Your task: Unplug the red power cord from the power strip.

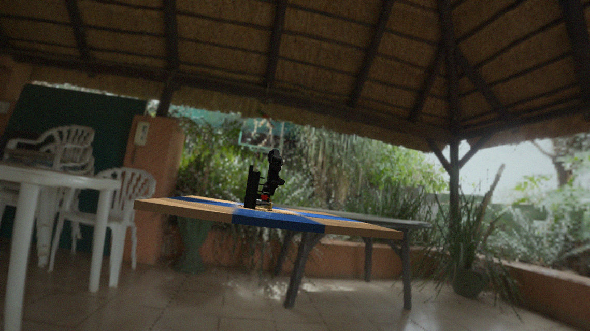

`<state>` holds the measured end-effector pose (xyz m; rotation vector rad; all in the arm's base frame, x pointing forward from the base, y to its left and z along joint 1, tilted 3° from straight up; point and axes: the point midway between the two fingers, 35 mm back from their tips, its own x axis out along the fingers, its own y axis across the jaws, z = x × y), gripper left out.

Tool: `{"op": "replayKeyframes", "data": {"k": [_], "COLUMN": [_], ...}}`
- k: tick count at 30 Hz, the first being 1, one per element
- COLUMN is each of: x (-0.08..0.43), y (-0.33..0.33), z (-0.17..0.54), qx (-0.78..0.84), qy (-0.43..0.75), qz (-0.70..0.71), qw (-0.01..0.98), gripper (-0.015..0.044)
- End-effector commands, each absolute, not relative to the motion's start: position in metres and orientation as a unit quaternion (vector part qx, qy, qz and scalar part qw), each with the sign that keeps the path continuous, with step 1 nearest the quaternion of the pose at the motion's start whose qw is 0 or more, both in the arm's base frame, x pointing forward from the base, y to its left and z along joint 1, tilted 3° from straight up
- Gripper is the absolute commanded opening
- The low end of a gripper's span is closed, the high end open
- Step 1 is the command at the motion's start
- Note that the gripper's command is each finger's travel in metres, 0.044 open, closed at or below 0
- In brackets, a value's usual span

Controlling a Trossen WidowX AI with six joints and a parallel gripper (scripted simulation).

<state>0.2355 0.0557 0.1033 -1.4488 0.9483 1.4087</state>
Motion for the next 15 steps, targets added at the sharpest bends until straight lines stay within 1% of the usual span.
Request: {"op": "replayKeyframes", "data": {"k": [1,15], "x": [0.235,0.242], "y": [0.054,0.035], "z": [0.102,0.101], "qx": [-0.587,-0.587], "qy": [0.381,0.381], "qz": [0.569,0.569], "qw": [0.432,0.432], "gripper": [0.0160,0.0160]}}
